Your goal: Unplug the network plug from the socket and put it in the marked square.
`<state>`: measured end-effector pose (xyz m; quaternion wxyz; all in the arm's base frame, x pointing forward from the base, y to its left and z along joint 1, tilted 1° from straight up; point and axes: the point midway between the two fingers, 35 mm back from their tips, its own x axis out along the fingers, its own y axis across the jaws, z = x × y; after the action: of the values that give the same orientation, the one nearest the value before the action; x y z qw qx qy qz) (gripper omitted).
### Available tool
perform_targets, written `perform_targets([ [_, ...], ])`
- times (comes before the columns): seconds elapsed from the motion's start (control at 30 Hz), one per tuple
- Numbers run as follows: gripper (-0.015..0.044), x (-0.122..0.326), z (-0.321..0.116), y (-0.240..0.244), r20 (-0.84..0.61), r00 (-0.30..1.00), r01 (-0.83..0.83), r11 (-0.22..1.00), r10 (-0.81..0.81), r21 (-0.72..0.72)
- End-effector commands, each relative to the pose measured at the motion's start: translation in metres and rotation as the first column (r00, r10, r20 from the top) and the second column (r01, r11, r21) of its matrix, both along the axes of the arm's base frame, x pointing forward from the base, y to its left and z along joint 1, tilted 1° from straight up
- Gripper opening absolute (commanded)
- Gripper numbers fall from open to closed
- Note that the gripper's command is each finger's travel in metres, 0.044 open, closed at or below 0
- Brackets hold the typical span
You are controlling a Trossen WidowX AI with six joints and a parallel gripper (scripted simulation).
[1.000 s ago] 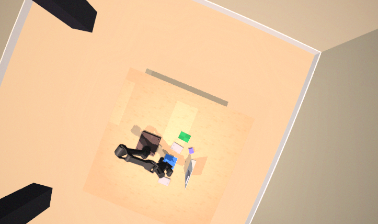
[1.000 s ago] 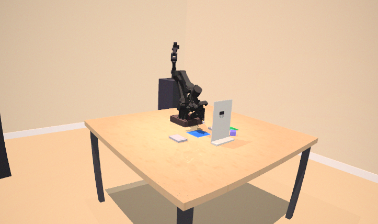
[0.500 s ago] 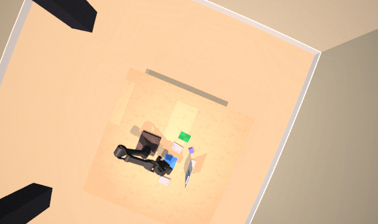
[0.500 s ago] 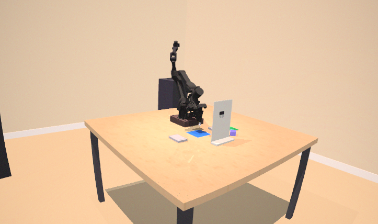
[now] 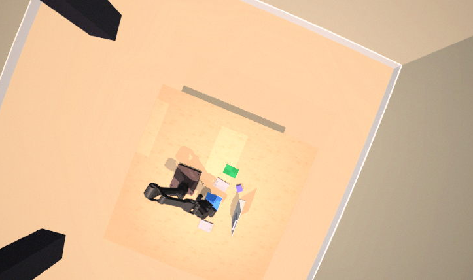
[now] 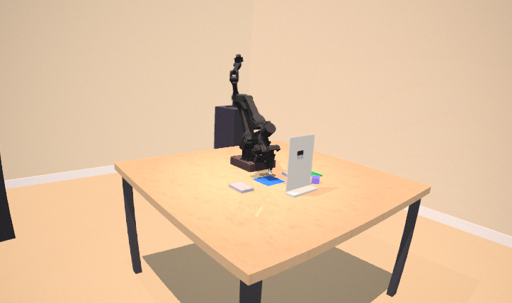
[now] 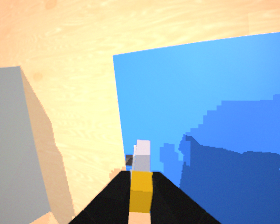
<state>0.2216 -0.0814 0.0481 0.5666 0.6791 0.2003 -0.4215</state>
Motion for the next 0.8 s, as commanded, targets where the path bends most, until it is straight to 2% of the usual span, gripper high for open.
perform_targets([
  [0.0,0.0,0.0,-0.005,0.0,-0.001,1.0,-0.001,1.0,0.001,-0.002],
  [0.77,0.0,-0.002,-0.036,0.001,-0.001,1.0,-0.001,1.0,0.001,0.003],
])
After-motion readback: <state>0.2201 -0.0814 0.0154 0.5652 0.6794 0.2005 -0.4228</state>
